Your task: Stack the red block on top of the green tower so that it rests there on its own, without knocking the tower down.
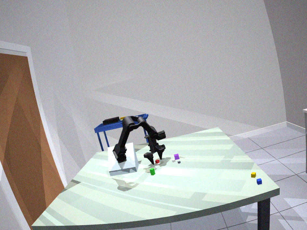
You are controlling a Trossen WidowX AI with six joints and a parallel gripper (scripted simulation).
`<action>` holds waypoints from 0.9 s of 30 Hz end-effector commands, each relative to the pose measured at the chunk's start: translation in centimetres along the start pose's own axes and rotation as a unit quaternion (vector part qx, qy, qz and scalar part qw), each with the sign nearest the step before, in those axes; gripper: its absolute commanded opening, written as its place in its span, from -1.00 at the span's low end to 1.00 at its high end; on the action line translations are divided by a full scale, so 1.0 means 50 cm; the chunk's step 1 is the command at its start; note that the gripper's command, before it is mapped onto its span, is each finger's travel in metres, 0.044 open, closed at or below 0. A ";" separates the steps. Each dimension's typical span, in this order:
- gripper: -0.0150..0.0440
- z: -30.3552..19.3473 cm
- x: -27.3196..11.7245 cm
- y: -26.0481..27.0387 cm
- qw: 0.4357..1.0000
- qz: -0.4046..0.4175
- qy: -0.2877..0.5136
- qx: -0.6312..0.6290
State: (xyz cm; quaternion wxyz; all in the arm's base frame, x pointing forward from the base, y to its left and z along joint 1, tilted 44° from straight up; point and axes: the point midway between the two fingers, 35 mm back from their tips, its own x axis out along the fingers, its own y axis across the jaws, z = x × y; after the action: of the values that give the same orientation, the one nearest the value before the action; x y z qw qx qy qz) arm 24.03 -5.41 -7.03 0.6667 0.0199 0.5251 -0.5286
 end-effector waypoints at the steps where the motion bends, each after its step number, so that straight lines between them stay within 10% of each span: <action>1: 0.73 0.001 0.000 0.000 1.000 -0.001 -0.002 -0.002; 13: -0.33 0.001 0.000 0.000 1.000 -0.001 -0.002 -0.002; 27: -0.49 0.000 -0.045 0.002 1.000 0.000 -0.002 -0.002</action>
State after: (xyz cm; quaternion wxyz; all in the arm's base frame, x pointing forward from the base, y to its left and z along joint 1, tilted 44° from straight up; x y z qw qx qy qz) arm 23.86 -4.90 -6.40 0.6631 0.0118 0.5283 -0.5302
